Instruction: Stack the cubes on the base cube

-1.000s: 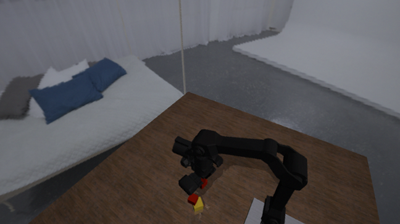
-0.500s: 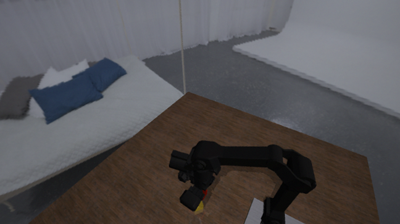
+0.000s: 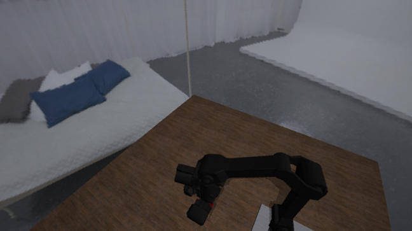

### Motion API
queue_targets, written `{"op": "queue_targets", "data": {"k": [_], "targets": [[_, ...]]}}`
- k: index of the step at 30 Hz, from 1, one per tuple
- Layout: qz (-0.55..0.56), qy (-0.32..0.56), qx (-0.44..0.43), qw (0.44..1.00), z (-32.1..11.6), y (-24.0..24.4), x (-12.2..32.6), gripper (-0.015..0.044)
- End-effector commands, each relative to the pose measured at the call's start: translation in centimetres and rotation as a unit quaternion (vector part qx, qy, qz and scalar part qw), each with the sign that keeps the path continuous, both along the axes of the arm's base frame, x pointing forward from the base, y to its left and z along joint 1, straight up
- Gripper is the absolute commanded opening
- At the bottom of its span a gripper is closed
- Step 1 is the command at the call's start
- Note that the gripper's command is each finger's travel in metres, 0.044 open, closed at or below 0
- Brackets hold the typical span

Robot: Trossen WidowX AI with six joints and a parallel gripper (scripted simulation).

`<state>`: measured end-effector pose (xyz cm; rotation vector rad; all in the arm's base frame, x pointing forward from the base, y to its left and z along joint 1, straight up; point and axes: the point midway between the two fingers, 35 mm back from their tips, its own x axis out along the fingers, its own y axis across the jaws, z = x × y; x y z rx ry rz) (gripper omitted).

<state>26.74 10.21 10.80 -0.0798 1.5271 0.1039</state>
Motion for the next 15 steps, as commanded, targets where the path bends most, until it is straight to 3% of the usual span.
{"op": "queue_targets", "data": {"k": [1, 15], "targets": [[0.001, 0.005, -0.004, 1.000, -1.14, -0.11, -0.23, 0.0105], [0.001, 0.005, -0.004, 1.000, -1.95, -0.07, -0.14, 0.0105]]}}
